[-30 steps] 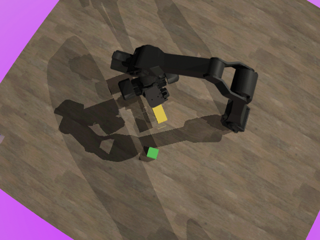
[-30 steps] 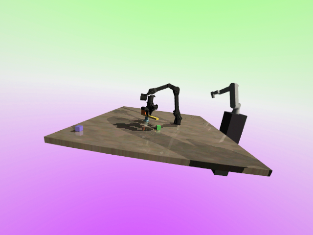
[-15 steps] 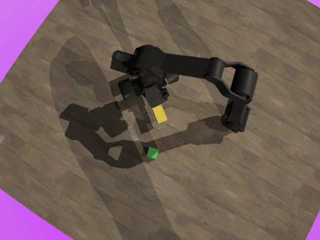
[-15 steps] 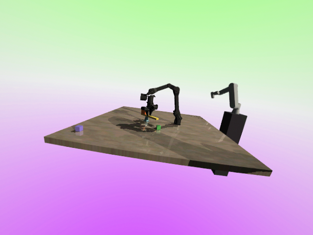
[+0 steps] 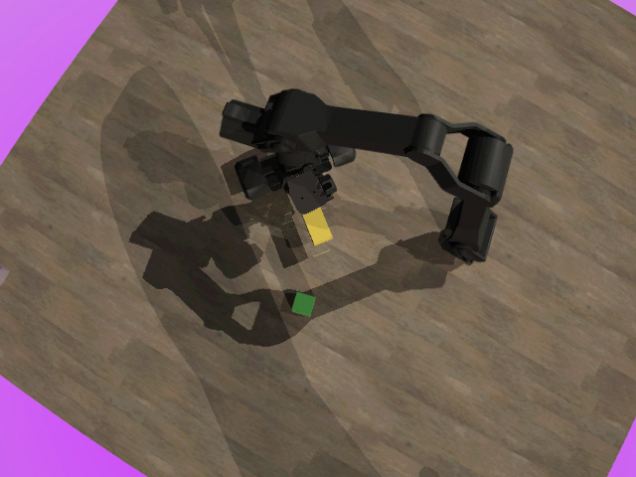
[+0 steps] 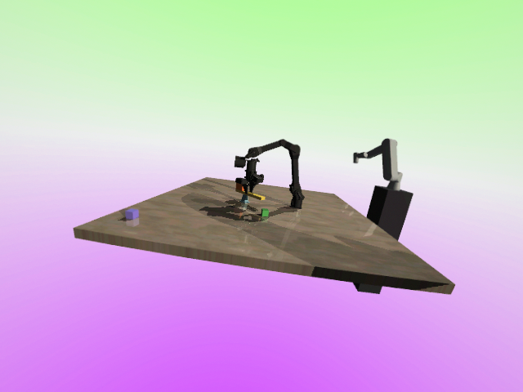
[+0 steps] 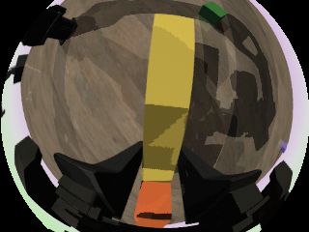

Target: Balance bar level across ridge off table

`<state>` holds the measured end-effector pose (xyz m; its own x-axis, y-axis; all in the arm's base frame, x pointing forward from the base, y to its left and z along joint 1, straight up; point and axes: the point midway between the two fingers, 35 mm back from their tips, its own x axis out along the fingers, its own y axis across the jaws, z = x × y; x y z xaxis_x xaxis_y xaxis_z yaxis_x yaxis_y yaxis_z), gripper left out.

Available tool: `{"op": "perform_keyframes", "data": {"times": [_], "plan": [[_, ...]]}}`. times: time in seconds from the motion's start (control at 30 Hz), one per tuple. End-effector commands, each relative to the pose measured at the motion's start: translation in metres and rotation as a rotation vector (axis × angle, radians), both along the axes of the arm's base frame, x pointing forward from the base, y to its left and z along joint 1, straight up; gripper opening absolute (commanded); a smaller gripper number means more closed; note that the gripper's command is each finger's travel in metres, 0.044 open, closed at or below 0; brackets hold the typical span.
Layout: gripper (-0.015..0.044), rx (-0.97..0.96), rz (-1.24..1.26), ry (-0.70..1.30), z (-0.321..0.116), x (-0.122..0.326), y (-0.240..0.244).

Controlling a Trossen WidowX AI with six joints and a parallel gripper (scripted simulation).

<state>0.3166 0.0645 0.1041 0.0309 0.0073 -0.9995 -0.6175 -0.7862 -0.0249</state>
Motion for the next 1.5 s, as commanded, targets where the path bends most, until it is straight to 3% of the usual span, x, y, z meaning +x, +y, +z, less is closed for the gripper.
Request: {"op": "perform_keyframes", "data": {"times": [0.0,1.47], "plan": [[0.0167,0.0,0.0,0.0,0.0,0.0,0.0],[0.0185,0.0,0.0,0.0,0.0,0.0,0.0]]}}
